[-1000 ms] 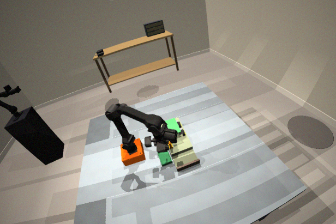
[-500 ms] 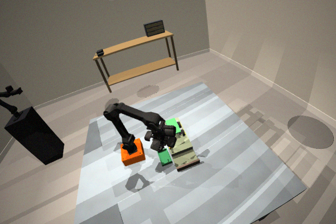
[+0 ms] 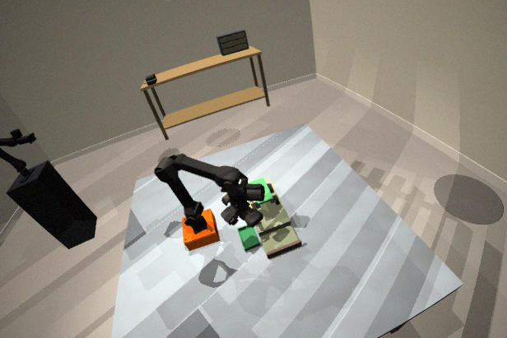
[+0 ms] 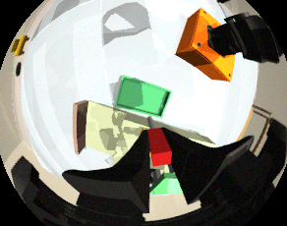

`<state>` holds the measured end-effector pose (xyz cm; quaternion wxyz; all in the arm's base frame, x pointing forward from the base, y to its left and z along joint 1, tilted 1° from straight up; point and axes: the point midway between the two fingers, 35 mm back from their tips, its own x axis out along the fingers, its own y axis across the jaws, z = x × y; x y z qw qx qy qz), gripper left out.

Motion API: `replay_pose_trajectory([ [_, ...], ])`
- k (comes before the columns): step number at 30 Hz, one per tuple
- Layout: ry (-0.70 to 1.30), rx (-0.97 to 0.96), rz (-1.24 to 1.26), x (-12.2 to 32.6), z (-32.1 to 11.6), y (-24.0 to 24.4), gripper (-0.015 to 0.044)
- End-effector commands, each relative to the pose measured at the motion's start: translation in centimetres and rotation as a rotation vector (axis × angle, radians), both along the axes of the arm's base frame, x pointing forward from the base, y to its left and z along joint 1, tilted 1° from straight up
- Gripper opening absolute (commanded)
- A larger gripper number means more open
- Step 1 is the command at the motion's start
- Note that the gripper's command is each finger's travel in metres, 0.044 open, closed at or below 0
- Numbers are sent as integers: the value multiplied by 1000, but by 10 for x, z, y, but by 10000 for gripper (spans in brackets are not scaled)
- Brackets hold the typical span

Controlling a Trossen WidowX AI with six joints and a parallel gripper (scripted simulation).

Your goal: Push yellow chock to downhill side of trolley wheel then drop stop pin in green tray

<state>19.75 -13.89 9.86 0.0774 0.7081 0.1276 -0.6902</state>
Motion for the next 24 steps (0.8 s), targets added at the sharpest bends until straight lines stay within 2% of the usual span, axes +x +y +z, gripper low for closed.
replay_pose_trajectory([
  [1,10,-32,-138,1,2,0,0],
  [11,25,-80,-414,1,2,2,0],
  [24,27,-80,-419,-8,-9,3,0],
])
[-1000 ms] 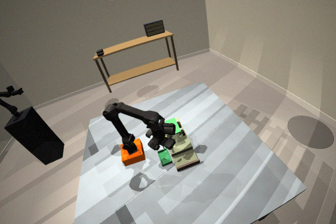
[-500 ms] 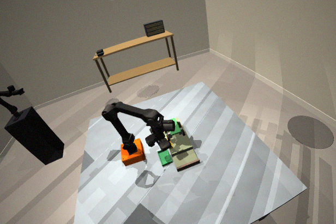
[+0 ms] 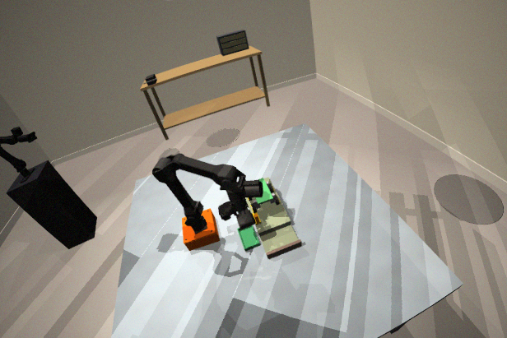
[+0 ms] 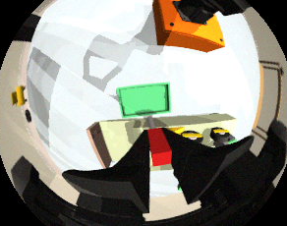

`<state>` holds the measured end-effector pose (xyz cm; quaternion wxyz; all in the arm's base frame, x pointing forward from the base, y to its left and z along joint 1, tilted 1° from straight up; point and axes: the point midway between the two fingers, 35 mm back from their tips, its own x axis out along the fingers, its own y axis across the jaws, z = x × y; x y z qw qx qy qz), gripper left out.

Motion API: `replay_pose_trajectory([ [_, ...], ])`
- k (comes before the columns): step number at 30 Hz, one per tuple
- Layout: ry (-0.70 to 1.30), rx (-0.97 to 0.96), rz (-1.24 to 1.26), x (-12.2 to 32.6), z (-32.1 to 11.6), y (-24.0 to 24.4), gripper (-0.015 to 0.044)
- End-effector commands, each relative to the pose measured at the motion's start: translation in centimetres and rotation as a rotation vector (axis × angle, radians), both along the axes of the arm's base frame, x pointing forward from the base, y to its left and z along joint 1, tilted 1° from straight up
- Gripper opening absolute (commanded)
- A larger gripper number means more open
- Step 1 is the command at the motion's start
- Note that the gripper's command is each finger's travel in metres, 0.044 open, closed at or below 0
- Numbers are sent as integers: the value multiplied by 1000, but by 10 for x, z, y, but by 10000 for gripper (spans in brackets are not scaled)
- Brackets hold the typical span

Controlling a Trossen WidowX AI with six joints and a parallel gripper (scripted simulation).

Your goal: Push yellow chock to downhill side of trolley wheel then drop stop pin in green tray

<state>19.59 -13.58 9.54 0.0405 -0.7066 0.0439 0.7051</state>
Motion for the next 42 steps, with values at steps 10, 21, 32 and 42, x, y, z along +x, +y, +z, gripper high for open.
replay_pose_trajectory([
  [10,8,-32,-8,-14,-18,1,0],
  [21,26,-175,-9,-16,-49,-10,0],
  [32,27,-178,-9,-18,-78,-27,0],
  [42,27,-178,-9,-18,-79,-25,157],
])
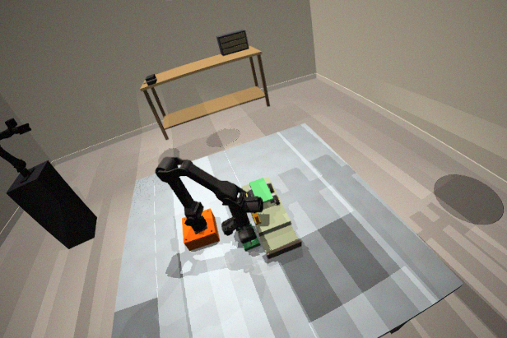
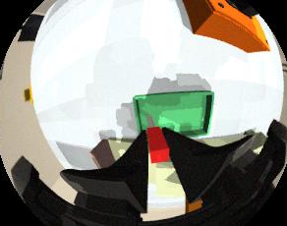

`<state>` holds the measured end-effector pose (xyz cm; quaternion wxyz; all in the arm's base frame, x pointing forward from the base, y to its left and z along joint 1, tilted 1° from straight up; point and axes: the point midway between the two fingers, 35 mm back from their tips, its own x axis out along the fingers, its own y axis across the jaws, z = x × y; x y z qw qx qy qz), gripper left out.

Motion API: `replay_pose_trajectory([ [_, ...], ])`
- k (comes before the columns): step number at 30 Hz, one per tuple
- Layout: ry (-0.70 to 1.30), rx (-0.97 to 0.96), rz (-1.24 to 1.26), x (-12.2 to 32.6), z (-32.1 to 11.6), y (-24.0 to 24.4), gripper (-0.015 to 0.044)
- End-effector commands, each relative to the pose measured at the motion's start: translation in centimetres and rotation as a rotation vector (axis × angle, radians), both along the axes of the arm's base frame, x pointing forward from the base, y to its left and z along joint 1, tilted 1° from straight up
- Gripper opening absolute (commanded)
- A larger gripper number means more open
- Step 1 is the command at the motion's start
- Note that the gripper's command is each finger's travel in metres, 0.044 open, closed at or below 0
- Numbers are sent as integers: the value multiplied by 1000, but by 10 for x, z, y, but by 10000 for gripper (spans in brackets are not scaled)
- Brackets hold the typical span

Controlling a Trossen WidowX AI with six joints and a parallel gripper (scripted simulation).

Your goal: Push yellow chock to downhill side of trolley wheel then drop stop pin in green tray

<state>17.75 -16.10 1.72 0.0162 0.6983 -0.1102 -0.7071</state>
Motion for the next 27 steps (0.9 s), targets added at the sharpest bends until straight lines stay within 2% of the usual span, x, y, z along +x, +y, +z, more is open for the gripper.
replay_pose_trajectory([
  [1,2,-5,5,0,-1,1,184],
  [27,2,-3,5,3,-9,20,190],
])
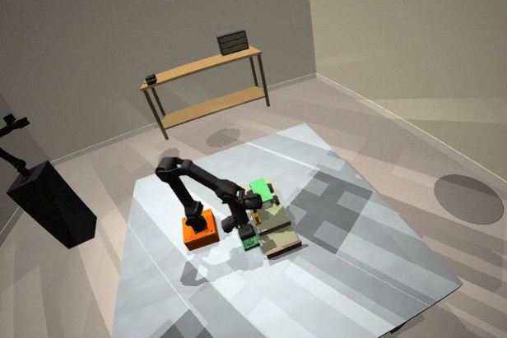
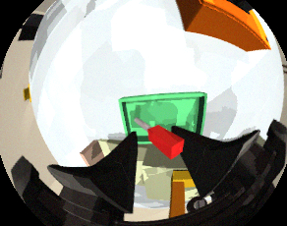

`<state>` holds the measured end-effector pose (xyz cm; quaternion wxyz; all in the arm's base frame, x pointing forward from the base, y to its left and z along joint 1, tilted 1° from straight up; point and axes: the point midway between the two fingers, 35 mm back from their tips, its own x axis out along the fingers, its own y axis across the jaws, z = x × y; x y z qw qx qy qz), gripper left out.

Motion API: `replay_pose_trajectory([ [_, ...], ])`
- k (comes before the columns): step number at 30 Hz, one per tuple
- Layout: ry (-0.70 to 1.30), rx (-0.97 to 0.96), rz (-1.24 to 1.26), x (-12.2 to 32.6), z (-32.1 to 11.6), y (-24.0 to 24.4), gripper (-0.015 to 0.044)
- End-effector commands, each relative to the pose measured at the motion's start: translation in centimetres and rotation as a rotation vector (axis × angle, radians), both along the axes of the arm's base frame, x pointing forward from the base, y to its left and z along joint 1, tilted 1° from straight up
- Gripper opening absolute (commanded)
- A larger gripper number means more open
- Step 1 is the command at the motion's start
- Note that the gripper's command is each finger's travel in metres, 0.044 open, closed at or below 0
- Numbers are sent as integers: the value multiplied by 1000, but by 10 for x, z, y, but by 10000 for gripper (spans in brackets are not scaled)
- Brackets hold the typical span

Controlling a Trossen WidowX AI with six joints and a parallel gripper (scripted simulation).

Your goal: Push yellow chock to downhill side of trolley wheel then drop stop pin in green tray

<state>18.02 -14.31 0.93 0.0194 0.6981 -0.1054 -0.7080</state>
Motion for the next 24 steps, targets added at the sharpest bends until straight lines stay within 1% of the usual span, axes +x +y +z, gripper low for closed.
replay_pose_trajectory([
  [1,-1,-6,-6,0,-2,3,190],
  [24,-1,-4,-6,2,-11,16,190],
])
